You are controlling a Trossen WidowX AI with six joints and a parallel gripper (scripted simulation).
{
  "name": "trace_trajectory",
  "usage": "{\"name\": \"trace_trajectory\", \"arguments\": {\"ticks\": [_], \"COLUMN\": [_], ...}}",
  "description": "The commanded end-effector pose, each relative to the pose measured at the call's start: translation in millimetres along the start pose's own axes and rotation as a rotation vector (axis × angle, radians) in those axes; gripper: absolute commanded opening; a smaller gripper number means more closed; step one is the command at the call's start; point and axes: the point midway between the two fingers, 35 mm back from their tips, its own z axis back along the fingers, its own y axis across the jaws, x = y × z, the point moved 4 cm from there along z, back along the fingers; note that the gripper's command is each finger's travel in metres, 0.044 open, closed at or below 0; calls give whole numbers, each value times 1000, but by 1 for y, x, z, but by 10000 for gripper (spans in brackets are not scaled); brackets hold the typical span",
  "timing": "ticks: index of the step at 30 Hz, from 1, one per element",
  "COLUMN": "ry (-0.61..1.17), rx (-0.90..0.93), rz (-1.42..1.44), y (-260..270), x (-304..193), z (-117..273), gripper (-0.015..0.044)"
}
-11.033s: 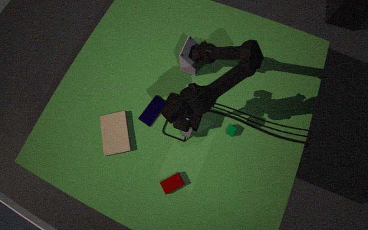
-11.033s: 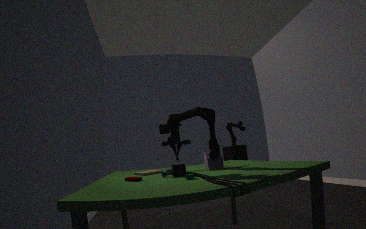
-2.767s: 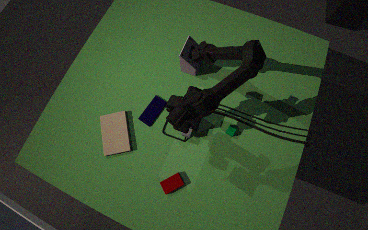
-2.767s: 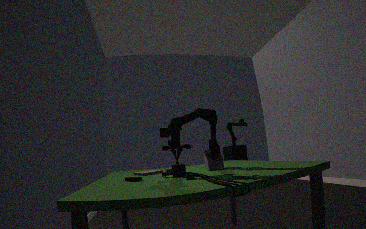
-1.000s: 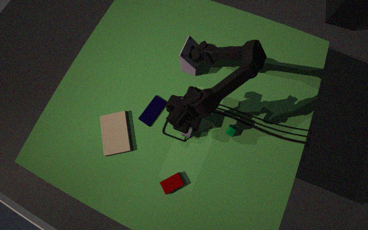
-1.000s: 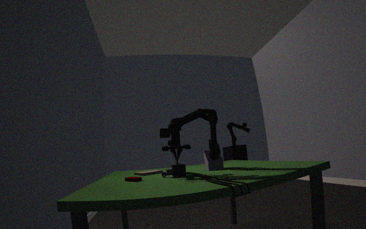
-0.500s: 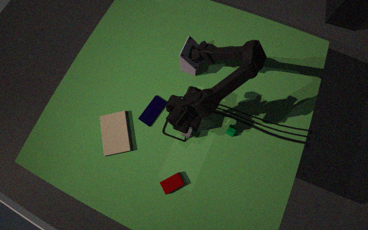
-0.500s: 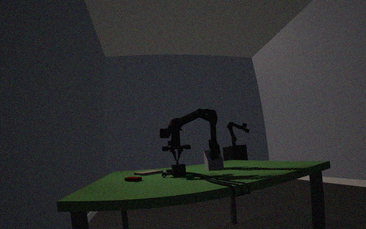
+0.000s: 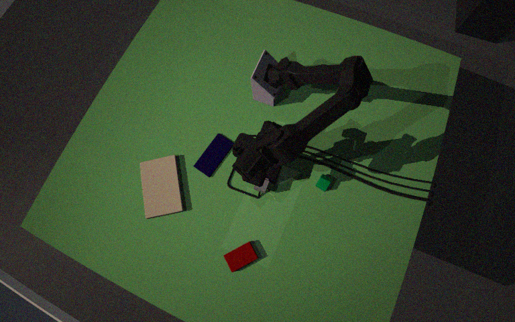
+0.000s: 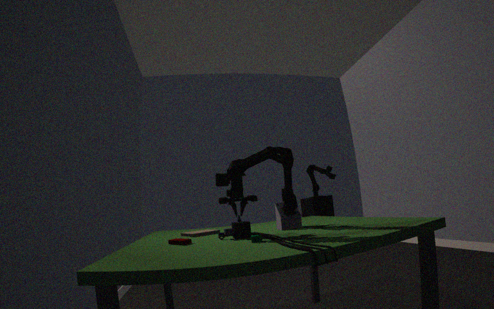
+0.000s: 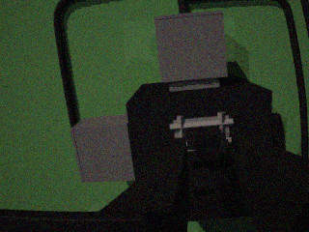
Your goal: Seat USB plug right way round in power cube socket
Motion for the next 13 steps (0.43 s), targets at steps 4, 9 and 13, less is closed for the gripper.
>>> {"name": "trace_trajectory", "arguments": {"ticks": [4, 9, 13], "ry": [0, 0, 0], "rx": [0, 0, 0], "rz": [0, 0, 0], "y": [0, 0, 0], "x": [0, 1, 1], "z": [2, 7, 11], "gripper": [95, 95, 95]}}
